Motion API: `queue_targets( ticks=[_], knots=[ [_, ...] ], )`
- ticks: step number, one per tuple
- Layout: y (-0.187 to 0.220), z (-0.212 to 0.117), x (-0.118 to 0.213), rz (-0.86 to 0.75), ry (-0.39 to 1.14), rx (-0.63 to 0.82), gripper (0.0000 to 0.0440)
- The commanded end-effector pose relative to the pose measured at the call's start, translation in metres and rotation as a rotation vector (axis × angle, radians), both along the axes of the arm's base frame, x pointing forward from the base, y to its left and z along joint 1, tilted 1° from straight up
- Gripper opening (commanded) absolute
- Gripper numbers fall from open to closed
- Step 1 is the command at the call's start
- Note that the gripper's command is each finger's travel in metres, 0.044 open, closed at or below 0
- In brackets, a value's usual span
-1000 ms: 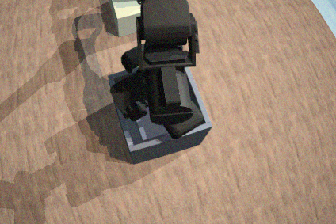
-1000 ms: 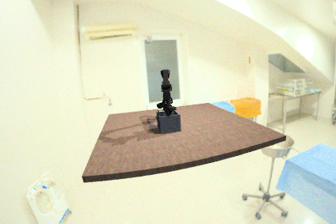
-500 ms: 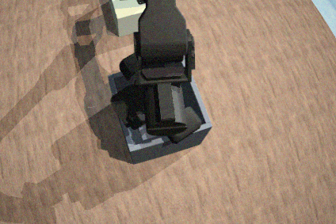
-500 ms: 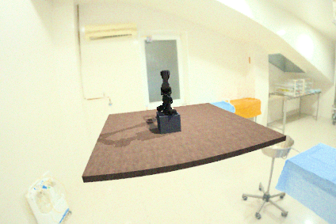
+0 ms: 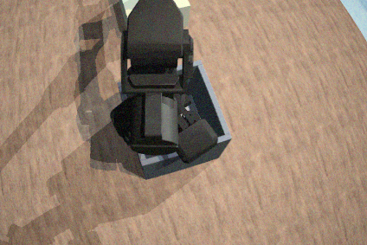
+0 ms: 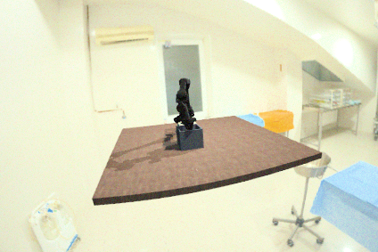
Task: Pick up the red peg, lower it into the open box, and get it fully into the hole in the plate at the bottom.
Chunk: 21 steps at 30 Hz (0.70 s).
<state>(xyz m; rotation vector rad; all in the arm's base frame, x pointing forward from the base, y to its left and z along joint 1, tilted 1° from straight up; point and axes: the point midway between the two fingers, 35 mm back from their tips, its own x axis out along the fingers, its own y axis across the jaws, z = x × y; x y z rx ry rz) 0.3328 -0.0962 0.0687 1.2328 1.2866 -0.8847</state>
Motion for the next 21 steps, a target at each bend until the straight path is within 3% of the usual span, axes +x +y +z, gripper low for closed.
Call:
queue_targets(
  ticks=[1, 21],
  knots=[
    [-0.001, 0.009, 0.004, 0.0, -0.023, 0.025, 0.0187],
    [-0.026, 0.086, 0.033, 0.022, -0.251, 0.112, 0.0224]
  ],
)
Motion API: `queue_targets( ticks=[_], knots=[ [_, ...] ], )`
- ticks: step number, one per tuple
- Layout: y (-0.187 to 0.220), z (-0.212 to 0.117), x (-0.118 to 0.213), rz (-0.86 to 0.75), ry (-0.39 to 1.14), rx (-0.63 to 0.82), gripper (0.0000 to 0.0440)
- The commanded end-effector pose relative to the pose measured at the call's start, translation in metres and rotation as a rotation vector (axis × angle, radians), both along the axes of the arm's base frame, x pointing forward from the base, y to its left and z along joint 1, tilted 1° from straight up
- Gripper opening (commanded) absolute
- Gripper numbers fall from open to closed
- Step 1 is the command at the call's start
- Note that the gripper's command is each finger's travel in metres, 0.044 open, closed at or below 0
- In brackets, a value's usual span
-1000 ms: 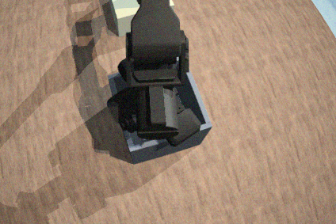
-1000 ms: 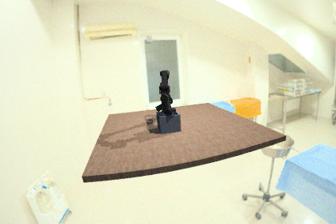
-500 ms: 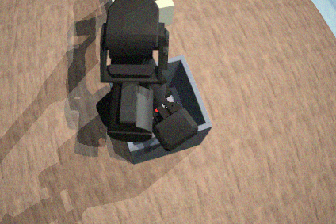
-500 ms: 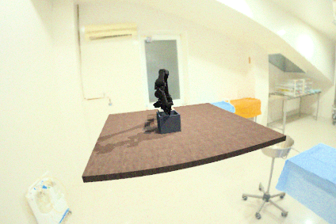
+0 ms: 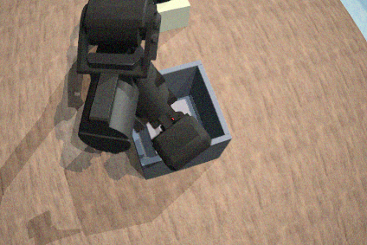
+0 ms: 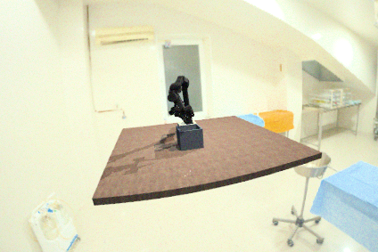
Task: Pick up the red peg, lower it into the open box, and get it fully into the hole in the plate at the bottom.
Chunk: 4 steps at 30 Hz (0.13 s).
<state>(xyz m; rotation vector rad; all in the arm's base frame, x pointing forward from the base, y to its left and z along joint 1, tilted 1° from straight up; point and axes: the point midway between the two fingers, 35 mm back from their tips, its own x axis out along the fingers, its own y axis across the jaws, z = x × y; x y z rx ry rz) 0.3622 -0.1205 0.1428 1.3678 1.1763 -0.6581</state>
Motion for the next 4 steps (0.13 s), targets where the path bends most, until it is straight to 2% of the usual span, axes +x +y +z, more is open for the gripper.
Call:
queue_targets(
  ticks=[1, 4],
  knots=[
    [-0.003, 0.018, 0.005, 0.015, -0.051, 0.001, 0.0225],
    [-0.006, 0.037, 0.008, 0.03, -0.103, 0.001, 0.0224]
  ],
)
